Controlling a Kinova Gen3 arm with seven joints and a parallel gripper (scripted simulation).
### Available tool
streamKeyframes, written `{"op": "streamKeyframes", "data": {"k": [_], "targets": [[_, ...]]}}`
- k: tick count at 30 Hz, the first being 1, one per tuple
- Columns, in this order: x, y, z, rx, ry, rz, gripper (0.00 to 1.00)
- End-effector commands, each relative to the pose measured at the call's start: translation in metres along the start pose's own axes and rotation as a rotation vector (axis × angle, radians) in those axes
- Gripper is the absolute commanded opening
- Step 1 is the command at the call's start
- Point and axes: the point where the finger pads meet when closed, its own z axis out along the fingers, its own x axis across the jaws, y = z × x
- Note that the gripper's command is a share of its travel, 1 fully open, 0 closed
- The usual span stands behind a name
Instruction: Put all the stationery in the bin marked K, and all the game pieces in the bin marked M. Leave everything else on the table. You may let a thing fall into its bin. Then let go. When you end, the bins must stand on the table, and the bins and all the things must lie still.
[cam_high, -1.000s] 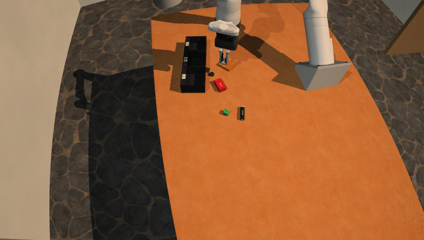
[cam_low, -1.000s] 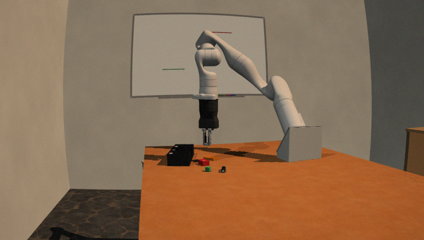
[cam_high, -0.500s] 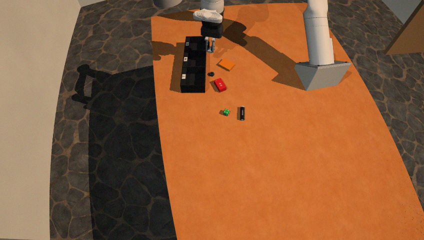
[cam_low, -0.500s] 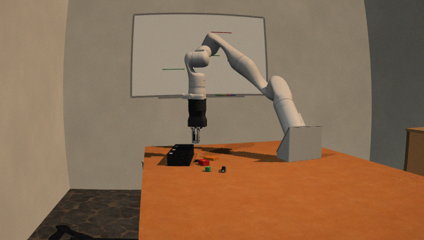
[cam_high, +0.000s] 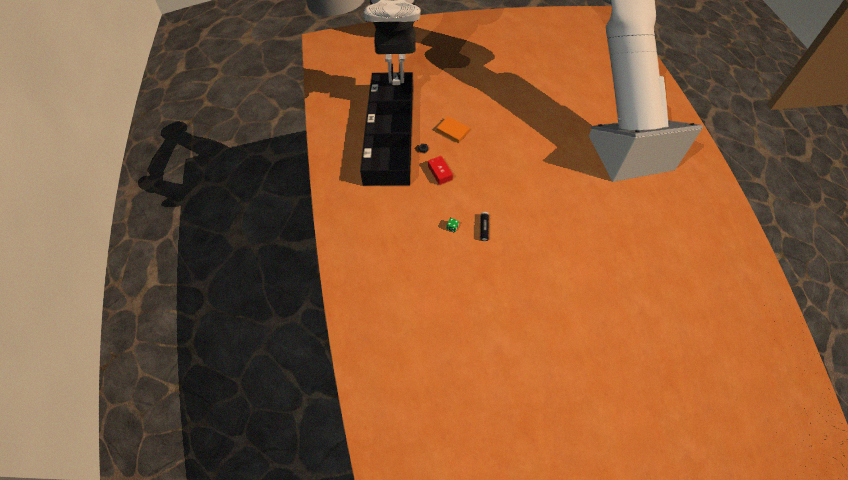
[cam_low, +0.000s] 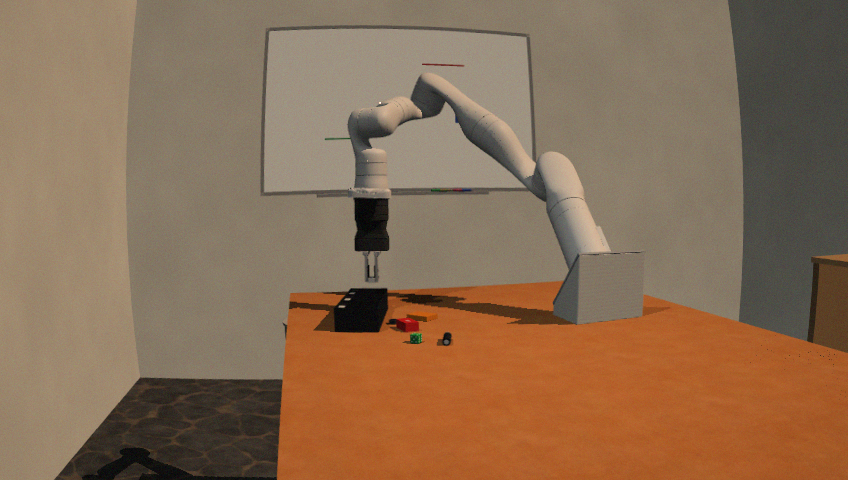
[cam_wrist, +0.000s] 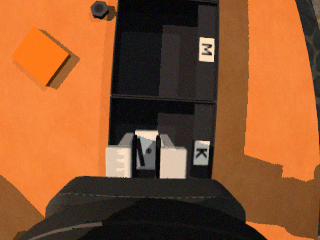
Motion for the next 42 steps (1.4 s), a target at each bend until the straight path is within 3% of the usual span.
{"op": "streamKeyframes", "data": {"k": [1,16,42], "targets": [[0.006,0.009,0.0,0.002,0.0,0.025,0.32],[0.005,0.008,0.0,0.002,0.0,0.025,0.32],[0.005,0.007,0.048,0.002,0.0,0.025,0.32]]}}
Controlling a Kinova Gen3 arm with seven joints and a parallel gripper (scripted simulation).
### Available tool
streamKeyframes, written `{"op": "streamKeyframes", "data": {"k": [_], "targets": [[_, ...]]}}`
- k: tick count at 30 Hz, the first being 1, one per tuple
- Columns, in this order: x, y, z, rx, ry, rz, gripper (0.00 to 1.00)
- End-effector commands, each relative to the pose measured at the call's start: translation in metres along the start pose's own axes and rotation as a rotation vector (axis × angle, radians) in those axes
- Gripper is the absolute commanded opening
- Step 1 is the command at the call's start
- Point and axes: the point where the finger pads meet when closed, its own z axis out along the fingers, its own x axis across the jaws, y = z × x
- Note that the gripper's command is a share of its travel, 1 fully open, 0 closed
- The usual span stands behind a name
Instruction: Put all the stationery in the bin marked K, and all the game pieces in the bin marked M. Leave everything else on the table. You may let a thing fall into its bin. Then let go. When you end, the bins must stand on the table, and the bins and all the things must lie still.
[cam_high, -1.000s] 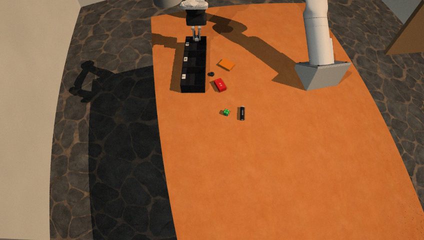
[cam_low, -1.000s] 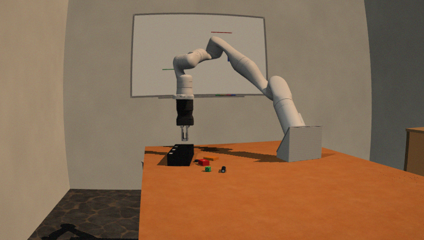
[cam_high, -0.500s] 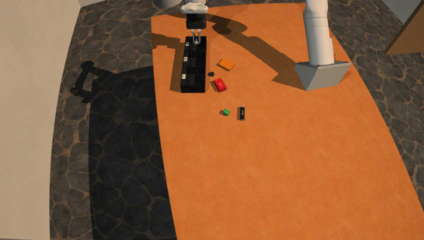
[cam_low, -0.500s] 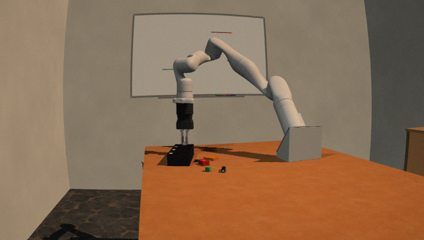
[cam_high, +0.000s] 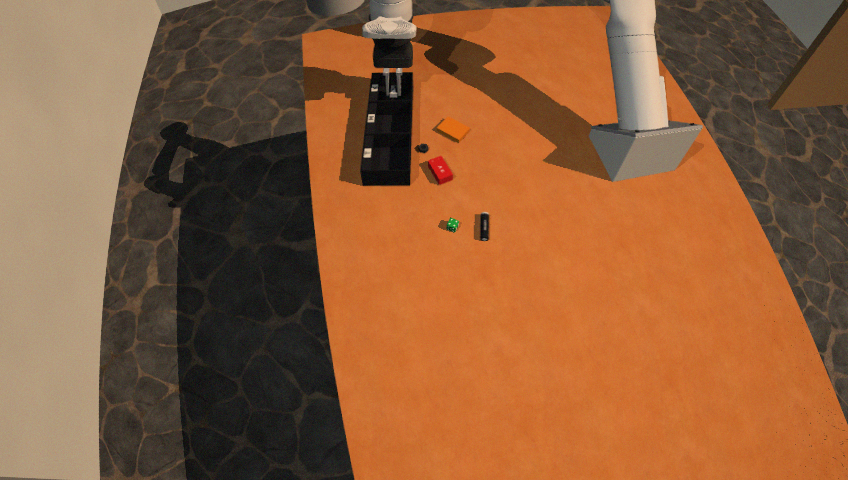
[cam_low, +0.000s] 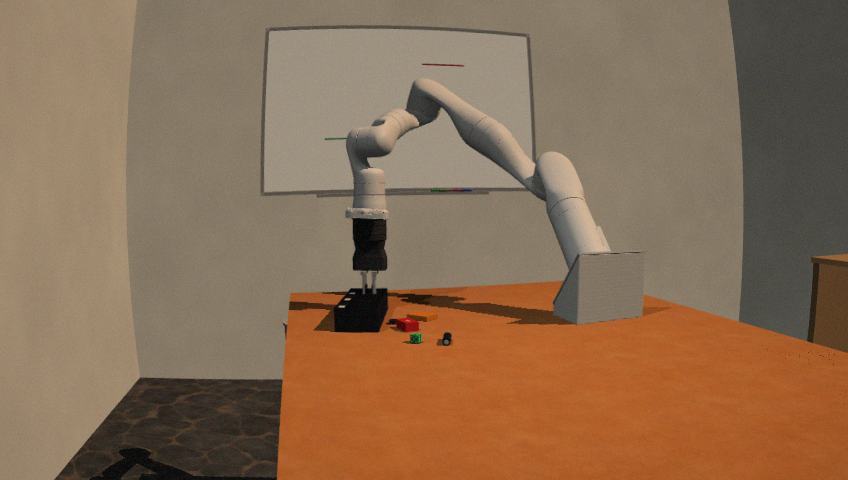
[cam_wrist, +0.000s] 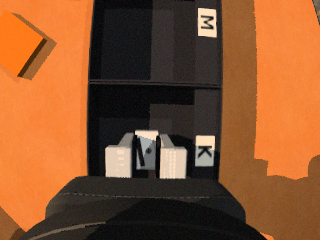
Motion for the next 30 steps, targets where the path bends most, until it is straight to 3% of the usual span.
{"op": "streamKeyframes", "data": {"k": [1,16,17,30], "targets": [[-0.002,-0.0003,0.0068,-0.001,-0.006,-0.002,0.32],[-0.0029,-0.0016,0.0082,-0.001,-0.006,-0.002,0.32],[-0.0029,-0.0016,0.0082,-0.001,-0.006,-0.002,0.62],[-0.0029,-0.0015,0.0081,-0.001,-0.006,-0.002,0.62]]}}
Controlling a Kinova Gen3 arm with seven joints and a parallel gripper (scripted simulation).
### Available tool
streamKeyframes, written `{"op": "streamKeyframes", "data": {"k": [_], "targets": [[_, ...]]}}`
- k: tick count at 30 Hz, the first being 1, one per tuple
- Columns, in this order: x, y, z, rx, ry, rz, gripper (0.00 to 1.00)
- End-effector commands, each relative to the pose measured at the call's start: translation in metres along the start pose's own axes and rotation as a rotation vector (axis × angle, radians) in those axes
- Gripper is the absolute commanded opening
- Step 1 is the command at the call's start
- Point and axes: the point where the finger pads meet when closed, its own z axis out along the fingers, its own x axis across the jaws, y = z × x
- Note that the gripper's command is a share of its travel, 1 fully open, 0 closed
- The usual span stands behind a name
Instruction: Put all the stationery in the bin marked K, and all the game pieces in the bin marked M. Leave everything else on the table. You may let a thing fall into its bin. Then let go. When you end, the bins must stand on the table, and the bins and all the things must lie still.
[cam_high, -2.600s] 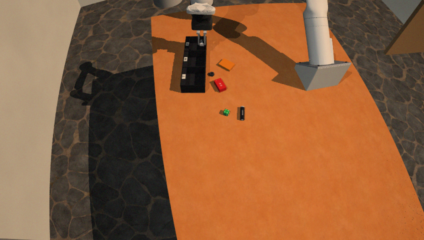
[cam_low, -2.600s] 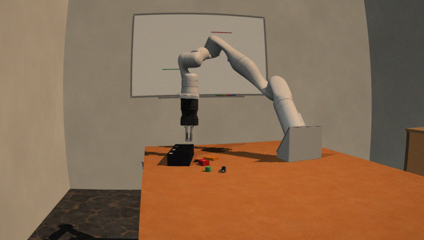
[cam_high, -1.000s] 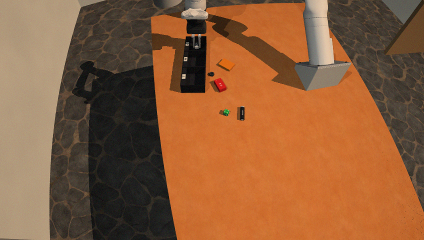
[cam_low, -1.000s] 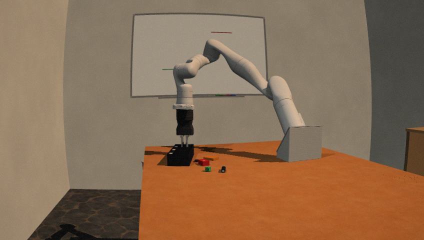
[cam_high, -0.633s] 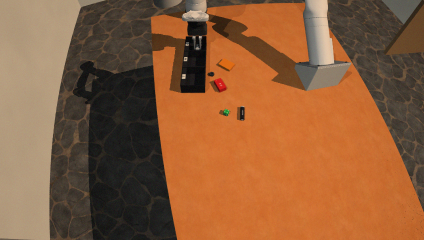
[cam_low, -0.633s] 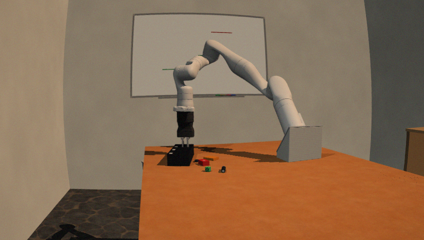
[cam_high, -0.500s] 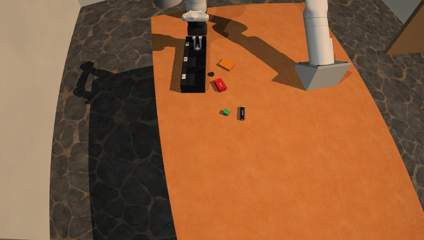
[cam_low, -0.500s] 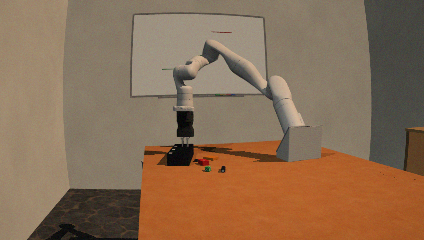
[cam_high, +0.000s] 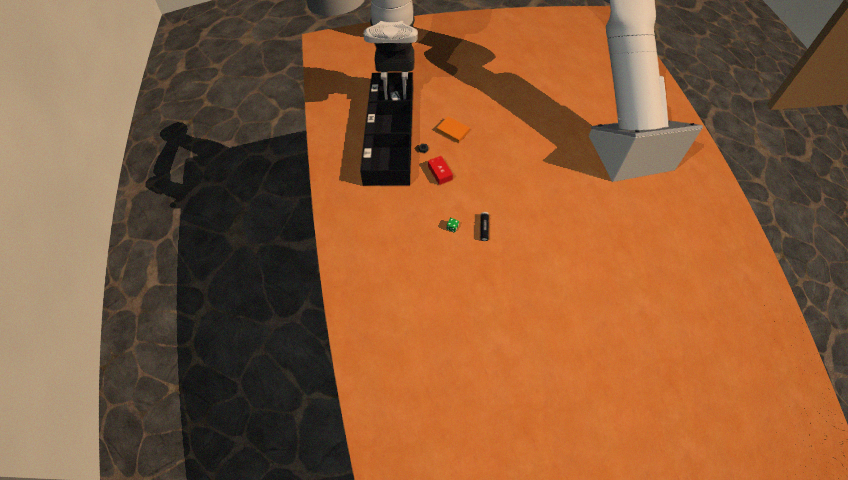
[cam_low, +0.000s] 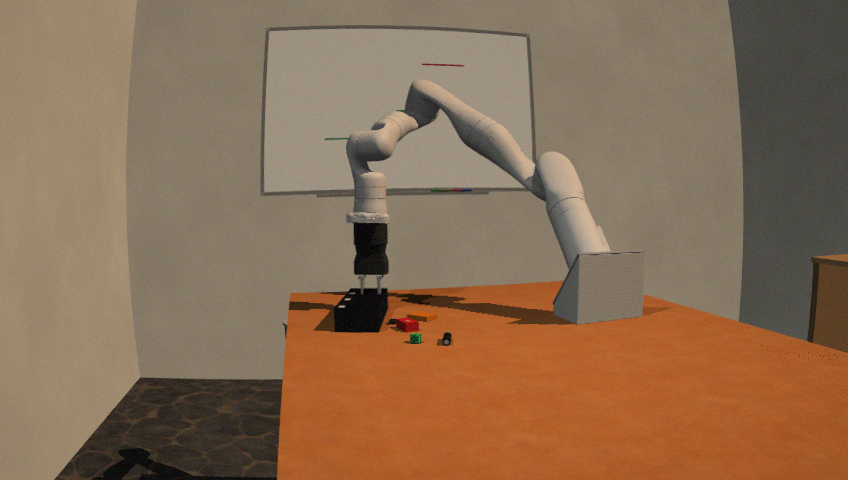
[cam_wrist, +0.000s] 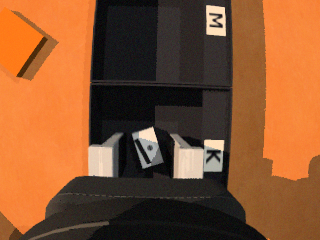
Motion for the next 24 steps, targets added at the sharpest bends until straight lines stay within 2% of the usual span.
{"op": "streamKeyframes", "data": {"k": [1,7,24], "targets": [[0.001,0.0,-0.001,0.001,0.002,0.0,0.62],[0.001,0.0,-0.002,0.001,0.002,0.0,0.62],[0.0,0.0,-0.022,0.001,0.002,0.0,0.62]]}}
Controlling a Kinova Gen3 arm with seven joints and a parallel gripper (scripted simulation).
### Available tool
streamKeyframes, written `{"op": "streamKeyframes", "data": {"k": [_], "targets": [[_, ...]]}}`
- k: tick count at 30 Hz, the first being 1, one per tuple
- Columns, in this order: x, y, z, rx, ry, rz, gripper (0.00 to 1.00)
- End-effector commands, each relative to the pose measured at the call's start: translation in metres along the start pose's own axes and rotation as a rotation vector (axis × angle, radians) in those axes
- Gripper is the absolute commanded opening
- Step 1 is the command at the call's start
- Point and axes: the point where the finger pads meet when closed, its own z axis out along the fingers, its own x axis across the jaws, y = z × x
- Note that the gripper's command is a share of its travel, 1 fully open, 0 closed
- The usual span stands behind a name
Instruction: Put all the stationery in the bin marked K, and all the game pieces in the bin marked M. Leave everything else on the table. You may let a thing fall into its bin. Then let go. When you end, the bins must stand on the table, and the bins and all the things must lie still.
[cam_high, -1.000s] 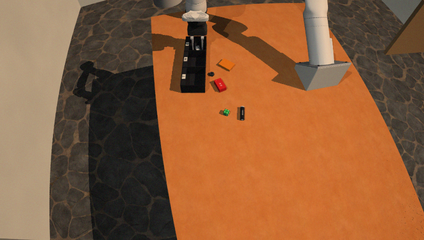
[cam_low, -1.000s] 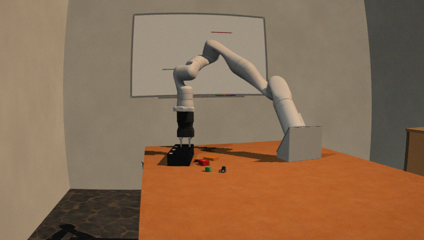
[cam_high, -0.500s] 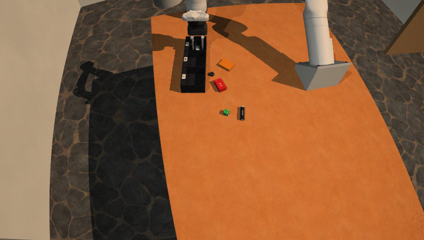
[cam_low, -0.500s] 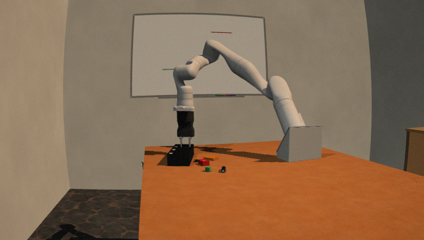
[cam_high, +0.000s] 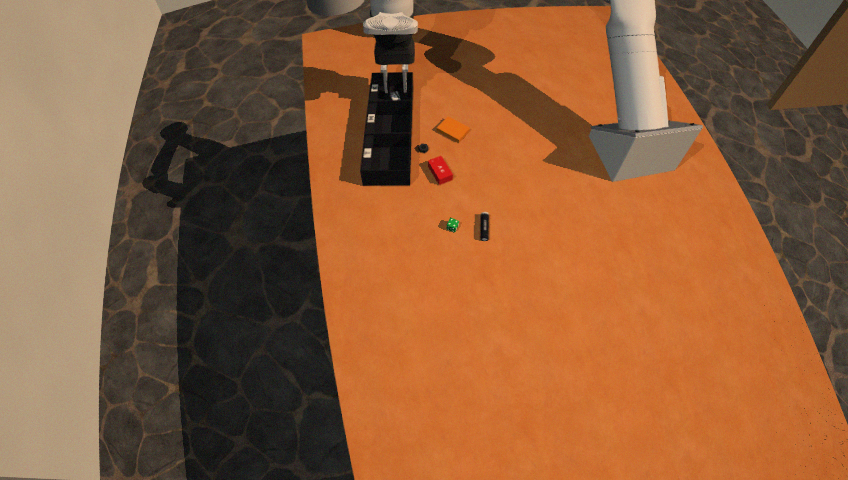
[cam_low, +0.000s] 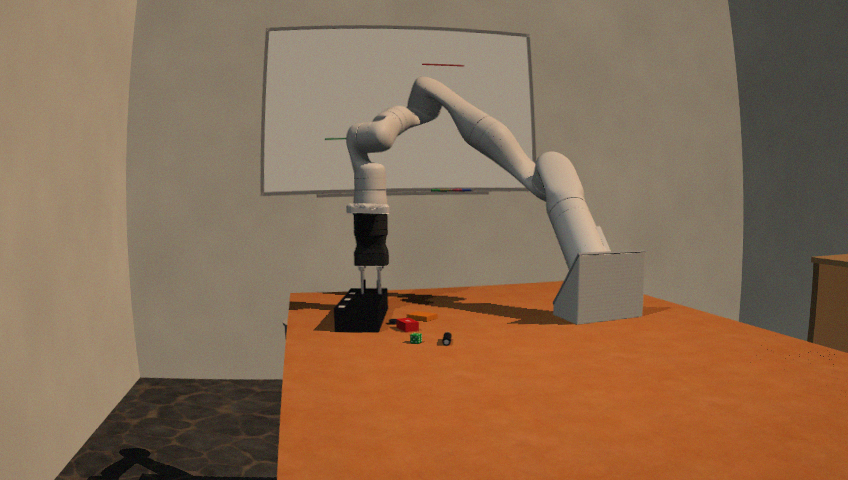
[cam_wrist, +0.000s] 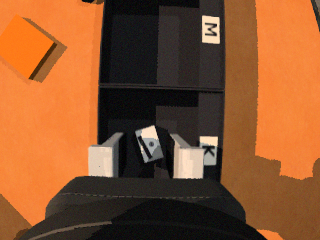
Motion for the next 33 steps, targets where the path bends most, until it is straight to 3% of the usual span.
{"op": "streamKeyframes", "data": {"k": [1,5,10,20,21,33], "targets": [[0.002,0.0,-0.004,0.001,0.005,0.001,0.62],[0.002,0.0,-0.009,0.001,0.005,0.001,0.62],[0.001,0.0,-0.033,0.001,0.005,0.001,0.62],[0.002,0.0,-0.033,0.001,0.005,0.001,0.62],[-0.005,-0.005,-0.033,0.001,0.006,-0.049,1.0],[-0.08,-0.058,-0.035,0.0,0.005,-0.599,1.0]]}}
